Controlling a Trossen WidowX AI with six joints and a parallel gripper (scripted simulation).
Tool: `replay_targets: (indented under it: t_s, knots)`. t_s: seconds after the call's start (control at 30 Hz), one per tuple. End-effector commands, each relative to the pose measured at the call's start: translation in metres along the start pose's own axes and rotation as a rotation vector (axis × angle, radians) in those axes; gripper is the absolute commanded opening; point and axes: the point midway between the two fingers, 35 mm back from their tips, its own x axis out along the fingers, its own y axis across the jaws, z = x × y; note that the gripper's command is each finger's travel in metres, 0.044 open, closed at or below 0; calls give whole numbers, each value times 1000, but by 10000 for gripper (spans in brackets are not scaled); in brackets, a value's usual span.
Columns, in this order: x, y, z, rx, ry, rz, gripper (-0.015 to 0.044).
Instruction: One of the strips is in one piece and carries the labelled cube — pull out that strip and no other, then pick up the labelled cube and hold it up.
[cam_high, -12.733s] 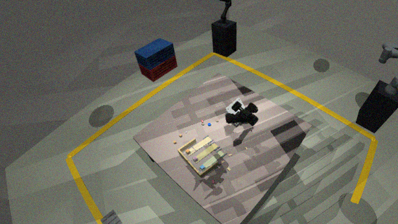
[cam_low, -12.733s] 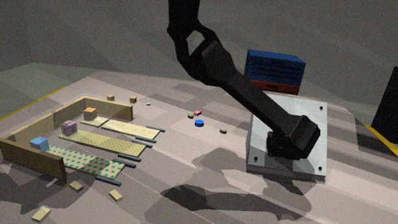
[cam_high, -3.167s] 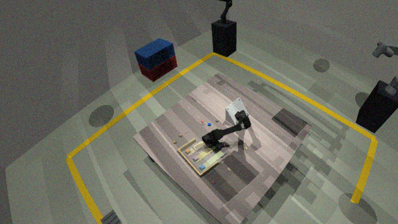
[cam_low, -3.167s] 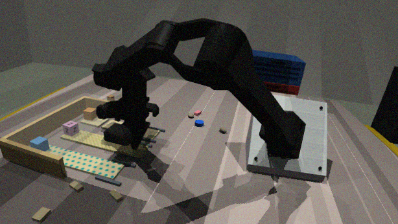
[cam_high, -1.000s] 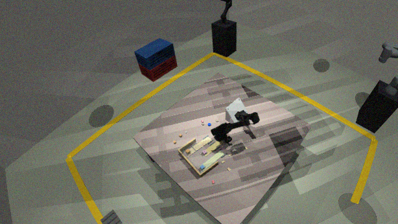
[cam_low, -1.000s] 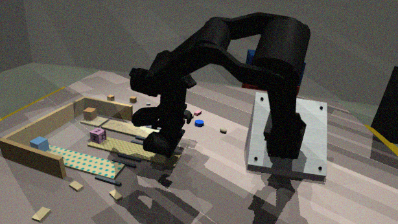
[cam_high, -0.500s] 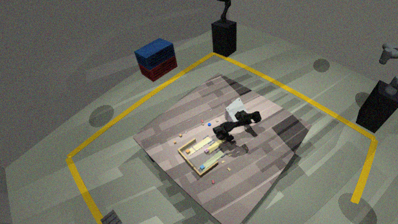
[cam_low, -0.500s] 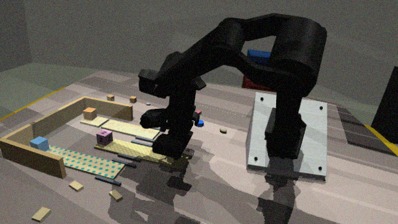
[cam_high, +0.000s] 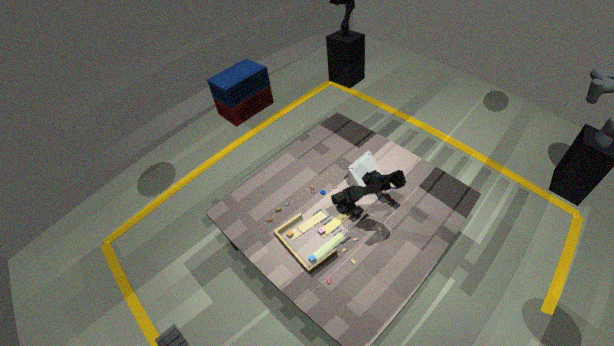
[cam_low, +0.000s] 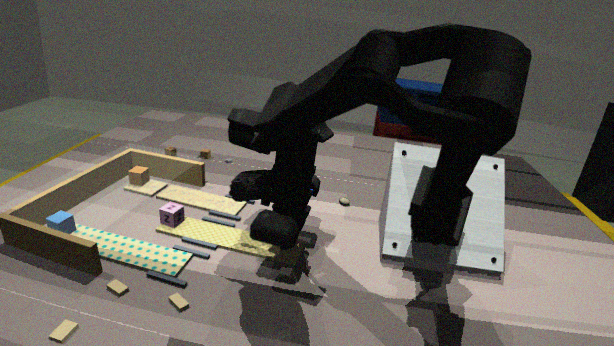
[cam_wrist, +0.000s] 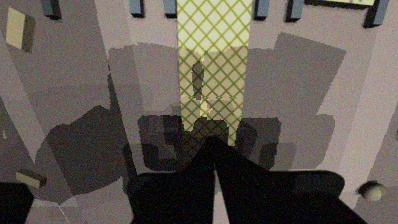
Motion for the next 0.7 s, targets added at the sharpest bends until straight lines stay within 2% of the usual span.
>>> replay_targets:
  t_s: [0.0, 0.67]
  knots:
    - [6, -1, -14, 6, 34, -1, 0]
    - [6, -1, -27, 7, 34, -1, 0]
